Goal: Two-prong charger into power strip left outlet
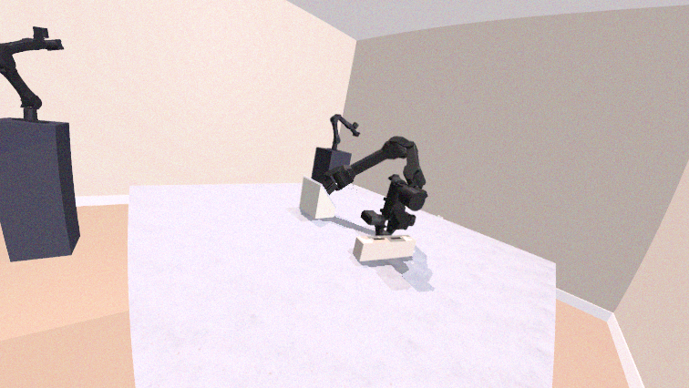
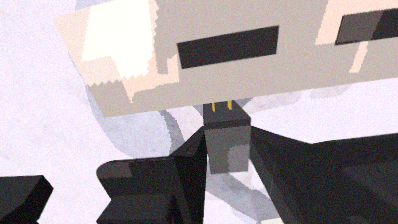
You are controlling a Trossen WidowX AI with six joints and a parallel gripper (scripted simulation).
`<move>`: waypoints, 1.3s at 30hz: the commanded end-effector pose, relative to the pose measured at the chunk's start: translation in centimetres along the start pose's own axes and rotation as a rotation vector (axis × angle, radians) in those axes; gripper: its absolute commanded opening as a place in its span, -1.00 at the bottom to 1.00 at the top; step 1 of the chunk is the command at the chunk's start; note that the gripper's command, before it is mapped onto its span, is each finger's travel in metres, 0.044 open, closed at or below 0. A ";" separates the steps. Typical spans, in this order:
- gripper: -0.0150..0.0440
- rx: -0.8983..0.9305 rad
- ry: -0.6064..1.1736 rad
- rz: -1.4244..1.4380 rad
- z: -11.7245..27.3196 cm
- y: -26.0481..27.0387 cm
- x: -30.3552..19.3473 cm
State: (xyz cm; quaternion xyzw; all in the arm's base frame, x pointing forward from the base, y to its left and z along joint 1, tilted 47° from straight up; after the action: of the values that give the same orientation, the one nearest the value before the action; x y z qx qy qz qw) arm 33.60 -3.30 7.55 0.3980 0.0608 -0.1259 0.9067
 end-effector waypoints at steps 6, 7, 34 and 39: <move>-0.49 0.004 -0.010 0.009 0.3 0.1 0.2; -0.49 0.004 -0.010 0.009 0.3 0.1 0.2; -0.49 0.004 -0.010 0.009 0.3 0.0 0.7; -0.49 0.004 -0.010 0.009 0.3 0.0 0.8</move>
State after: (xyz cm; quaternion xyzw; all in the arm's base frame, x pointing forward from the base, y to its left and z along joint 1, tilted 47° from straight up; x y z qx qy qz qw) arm 34.16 -3.49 7.50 0.3979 0.0586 -0.1249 0.9070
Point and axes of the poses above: the point midway between the two fingers, 35 mm back from their tips, its own z axis back along the fingers, its own y axis across the jaws, x = y × z, the point moved 9 cm from there along z, back along the fingers
